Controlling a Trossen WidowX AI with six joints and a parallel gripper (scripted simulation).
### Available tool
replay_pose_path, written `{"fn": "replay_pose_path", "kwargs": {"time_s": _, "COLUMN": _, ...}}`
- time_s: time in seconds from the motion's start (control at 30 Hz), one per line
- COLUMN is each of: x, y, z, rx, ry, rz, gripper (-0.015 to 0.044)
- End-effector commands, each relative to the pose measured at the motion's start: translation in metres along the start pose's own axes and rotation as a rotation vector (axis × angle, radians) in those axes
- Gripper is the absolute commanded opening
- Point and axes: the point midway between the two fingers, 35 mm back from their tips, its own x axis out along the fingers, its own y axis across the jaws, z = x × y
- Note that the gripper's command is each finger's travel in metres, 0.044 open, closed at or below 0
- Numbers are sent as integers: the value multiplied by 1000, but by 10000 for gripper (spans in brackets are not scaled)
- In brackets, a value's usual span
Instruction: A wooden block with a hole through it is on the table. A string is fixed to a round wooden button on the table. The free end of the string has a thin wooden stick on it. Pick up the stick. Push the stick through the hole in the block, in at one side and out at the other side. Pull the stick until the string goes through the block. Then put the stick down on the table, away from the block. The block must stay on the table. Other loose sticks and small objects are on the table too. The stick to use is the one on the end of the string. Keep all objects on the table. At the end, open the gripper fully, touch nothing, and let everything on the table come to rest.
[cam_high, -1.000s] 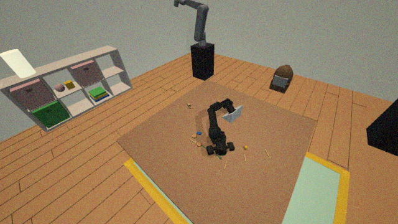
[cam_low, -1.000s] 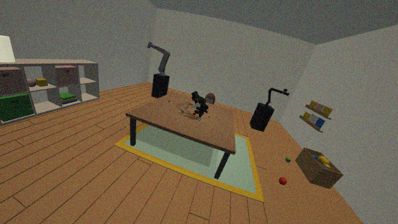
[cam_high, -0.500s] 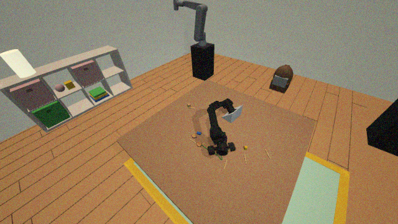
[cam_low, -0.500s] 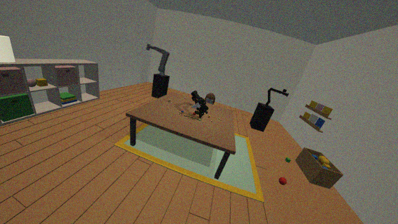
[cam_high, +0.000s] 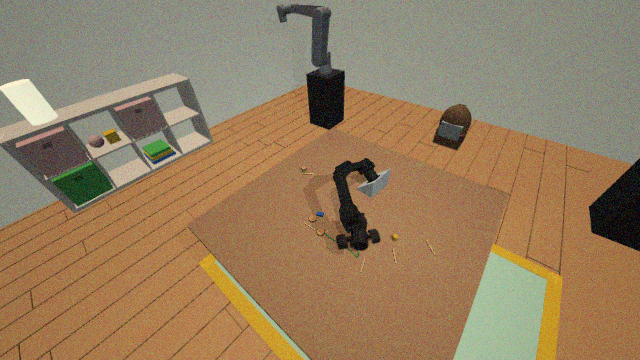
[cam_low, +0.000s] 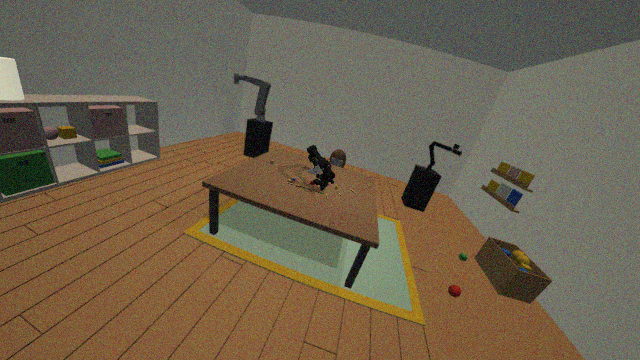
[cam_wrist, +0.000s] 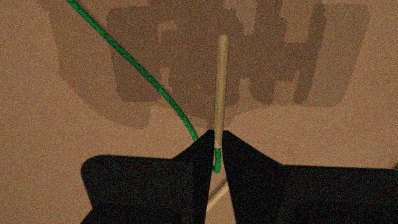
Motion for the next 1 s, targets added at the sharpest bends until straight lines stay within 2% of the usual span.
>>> {"fn": "replay_pose_path", "kwargs": {"time_s": 0.0, "x": 3, "y": -2, "z": 3, "rx": 7, "ry": 1, "rz": 0, "gripper": 0}}
{"fn": "replay_pose_path", "kwargs": {"time_s": 0.97, "x": 5, "y": -4, "z": 31, "rx": 7, "ry": 9, "rz": 0, "gripper": 0}}
